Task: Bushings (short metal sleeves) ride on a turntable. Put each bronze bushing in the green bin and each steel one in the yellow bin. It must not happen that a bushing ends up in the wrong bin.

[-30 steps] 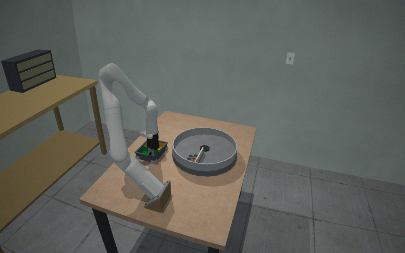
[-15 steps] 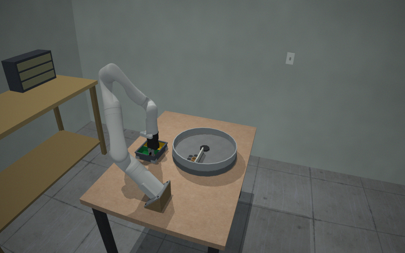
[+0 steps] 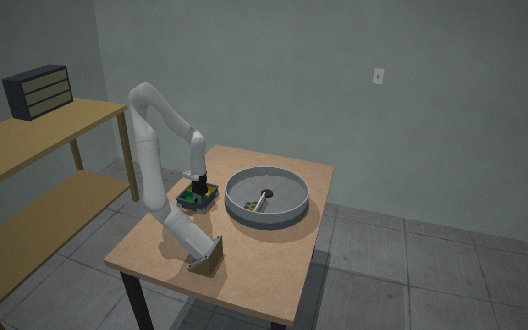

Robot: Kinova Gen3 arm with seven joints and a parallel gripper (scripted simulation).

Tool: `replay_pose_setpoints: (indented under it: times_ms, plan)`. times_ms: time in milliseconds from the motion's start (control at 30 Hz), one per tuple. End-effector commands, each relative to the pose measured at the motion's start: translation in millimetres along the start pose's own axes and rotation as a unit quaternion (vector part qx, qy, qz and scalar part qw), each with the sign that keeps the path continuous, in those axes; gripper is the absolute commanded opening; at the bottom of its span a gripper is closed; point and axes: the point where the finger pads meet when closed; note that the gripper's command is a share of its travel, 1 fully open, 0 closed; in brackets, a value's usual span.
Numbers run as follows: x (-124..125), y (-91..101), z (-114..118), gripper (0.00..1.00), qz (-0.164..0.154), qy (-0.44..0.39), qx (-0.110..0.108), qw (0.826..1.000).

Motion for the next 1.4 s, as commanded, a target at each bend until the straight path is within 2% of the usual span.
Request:
replay_pose_setpoints:
  times_ms: [0,1367]
  plan:
    - [-0.5,0.4,-0.1,0.42,-0.001,0.000,0.000,1.000]
    - [-0.3,8.1,0.7,0.42,0.000,0.000,0.000,1.000]
Point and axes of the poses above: the point where the finger pads meet when closed, its own y axis back along the fingers, its own z axis across the jaws, x = y × z, and after that the axes turned 4 degrees about -y, right-handed
